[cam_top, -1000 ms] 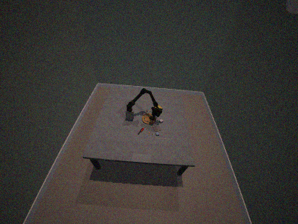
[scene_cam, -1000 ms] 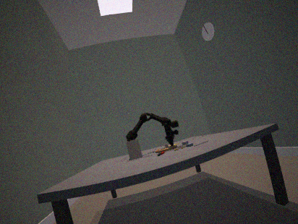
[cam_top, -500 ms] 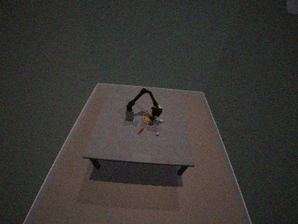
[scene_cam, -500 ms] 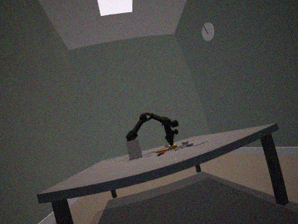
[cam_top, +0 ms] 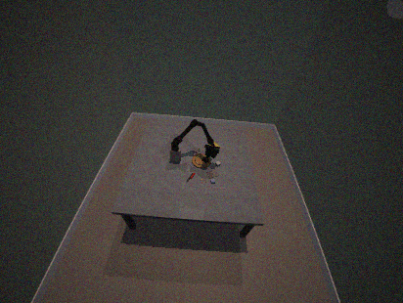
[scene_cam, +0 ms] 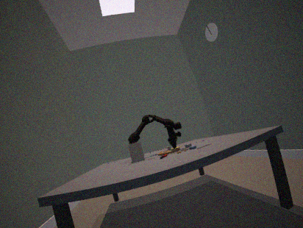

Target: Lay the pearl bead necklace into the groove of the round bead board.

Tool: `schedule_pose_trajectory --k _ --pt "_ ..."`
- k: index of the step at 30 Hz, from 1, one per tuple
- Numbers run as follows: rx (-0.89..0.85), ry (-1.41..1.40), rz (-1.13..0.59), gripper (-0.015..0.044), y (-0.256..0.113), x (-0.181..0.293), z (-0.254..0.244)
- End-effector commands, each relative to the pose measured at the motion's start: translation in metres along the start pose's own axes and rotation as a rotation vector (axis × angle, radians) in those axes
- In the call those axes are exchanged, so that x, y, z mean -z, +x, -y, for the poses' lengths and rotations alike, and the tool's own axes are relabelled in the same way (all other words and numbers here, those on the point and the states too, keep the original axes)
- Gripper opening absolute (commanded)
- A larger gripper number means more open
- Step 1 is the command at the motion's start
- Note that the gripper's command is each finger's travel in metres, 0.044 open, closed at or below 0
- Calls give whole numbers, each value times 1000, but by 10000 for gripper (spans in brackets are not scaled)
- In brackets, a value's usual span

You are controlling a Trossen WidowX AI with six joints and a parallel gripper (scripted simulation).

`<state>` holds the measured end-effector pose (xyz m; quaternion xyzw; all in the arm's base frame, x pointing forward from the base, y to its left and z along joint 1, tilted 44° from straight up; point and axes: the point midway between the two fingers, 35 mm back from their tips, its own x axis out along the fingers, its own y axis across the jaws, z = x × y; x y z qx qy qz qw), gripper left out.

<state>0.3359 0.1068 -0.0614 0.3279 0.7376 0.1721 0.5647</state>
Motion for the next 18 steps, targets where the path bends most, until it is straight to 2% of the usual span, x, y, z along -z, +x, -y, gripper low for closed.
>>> schedule_pose_trajectory --k 1,2,9,14,17,18 --pt "-1 -7 1 440 -1 0 -1" --pt "-1 -7 1 440 -1 0 -1" --pt "1 1 1 256 -32 10 0" --pt "0 1 1 125 -26 10 0" --pt "0 1 0 120 -17 10 0" --pt "-2 -5 10 120 -25 8 0"
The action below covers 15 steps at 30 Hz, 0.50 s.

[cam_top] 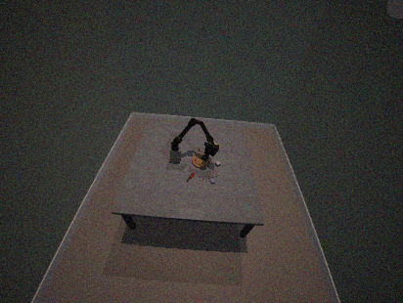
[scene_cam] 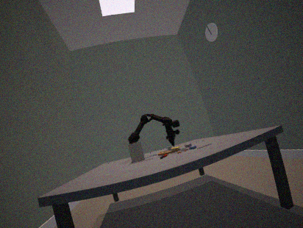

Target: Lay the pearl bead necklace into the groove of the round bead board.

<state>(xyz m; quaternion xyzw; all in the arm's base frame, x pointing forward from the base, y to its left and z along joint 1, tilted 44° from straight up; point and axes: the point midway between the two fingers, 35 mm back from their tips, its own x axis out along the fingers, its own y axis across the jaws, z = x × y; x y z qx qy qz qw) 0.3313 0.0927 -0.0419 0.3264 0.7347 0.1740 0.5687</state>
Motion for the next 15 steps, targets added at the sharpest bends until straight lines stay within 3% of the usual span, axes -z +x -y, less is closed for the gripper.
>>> schedule_pose_trajectory --k 1,15 --pt "-2 3 3 120 -2 -1 1" --pt "-1 7 -3 120 18 1 1"
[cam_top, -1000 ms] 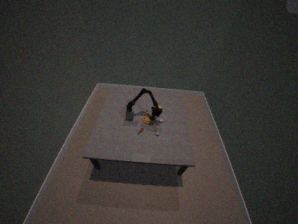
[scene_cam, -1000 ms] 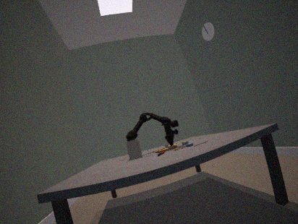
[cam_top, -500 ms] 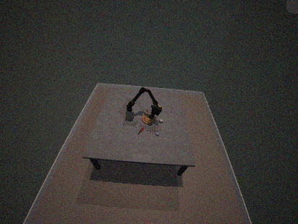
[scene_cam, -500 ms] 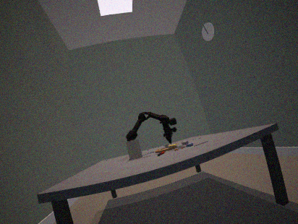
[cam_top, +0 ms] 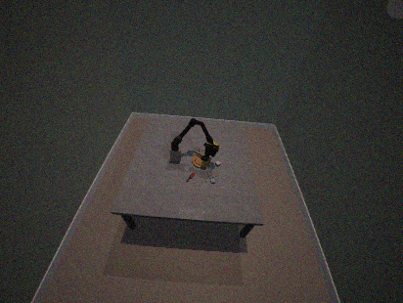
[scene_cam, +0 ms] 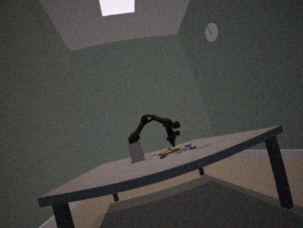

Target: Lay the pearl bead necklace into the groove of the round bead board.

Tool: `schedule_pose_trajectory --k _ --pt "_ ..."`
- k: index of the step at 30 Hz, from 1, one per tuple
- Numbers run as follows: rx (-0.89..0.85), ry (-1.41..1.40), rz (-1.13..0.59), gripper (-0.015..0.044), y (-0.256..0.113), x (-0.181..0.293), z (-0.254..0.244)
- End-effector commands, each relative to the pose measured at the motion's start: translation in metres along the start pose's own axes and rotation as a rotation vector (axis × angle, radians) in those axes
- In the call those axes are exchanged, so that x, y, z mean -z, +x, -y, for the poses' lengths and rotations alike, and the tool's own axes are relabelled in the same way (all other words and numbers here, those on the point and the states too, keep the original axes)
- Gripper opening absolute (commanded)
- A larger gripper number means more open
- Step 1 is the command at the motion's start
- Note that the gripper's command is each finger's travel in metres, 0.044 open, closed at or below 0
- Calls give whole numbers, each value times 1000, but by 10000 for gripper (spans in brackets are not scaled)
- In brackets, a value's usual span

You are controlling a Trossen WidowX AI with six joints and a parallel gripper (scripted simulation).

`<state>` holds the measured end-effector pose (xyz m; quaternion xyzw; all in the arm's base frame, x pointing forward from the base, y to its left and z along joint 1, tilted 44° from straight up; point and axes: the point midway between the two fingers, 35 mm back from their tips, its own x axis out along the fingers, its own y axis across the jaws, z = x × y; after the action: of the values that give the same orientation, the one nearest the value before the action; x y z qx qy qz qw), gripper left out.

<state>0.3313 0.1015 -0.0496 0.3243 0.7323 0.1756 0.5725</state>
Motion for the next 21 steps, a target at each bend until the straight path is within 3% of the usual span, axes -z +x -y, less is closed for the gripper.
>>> schedule_pose_trajectory --k 1,13,17,21 --pt "-2 15 -11 120 8 2 2" --pt "-2 18 -14 120 19 4 2" --pt "1 6 -9 15 17 3 1" --pt "1 6 -9 0 17 3 1"
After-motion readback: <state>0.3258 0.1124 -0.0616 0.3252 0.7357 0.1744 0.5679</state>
